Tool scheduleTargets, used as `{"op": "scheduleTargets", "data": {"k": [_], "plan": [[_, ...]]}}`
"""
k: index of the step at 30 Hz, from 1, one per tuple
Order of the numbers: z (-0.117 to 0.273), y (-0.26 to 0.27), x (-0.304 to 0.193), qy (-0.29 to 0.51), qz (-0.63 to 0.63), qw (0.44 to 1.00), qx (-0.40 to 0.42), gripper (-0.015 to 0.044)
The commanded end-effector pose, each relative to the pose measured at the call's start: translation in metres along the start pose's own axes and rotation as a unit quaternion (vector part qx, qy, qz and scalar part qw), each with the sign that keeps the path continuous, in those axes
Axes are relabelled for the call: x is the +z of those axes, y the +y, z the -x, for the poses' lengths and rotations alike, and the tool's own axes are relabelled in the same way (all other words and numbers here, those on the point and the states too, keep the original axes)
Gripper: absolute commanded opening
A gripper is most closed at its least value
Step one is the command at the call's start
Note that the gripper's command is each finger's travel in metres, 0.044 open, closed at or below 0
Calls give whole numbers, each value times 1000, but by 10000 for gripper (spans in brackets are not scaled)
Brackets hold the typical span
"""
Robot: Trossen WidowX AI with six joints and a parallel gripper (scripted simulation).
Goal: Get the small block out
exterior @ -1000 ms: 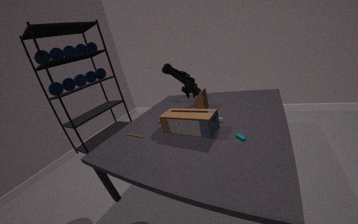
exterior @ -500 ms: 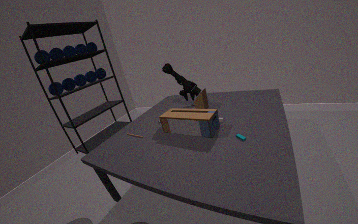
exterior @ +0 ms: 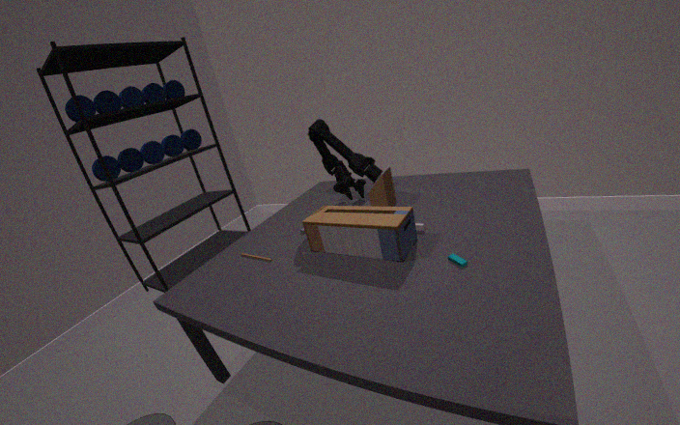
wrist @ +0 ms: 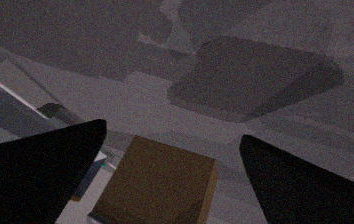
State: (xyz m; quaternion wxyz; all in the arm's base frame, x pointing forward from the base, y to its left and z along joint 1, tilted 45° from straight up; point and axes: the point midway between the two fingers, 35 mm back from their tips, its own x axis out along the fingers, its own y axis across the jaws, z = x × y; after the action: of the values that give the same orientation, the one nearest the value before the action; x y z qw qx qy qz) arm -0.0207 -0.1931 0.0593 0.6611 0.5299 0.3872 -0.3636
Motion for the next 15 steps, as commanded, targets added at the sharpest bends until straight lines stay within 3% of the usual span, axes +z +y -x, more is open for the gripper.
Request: {"op": "scheduleTargets", "data": {"k": [1,15], "plan": [[-9,13,9,32,1,999,-21,400],[-39,68,25,88,11,991,-104,400]]}}
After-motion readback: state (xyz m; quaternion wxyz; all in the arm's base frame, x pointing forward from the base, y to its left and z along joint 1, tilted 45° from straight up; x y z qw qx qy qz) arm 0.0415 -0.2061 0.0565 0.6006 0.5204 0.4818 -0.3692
